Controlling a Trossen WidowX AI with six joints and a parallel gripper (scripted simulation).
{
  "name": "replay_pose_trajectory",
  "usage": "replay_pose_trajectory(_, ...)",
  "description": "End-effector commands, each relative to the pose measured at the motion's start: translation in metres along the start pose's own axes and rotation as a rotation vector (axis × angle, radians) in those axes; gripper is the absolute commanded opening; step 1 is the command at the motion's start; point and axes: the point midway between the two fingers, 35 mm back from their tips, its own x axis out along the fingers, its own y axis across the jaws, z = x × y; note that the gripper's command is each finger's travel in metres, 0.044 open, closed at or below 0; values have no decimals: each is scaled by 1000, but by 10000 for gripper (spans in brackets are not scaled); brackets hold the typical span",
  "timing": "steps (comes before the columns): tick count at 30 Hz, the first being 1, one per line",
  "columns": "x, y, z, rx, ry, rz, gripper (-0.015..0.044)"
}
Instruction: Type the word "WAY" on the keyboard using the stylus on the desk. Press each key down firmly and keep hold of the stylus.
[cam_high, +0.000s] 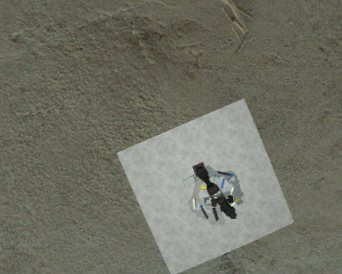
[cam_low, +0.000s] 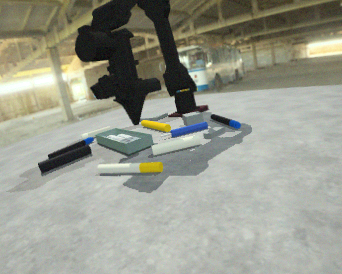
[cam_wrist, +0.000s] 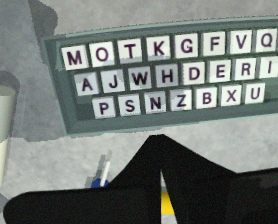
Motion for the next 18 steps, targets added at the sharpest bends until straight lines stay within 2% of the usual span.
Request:
replay_pose_trajectory(1, -33, 2, 4, 3, -12, 3, 0)
replay_pose_trajectory(4, -56, 1, 2, 3, -11, 3, 0)
replay_pose_trajectory(13, -52, 2, 4, 0, -16, 8, 0)
replay_pose_trajectory(17, -53, 2, 4, 0, -17, 9, 105)
replay_pose_trajectory(18, -53, 2, 4, 0, -17, 9, 79)
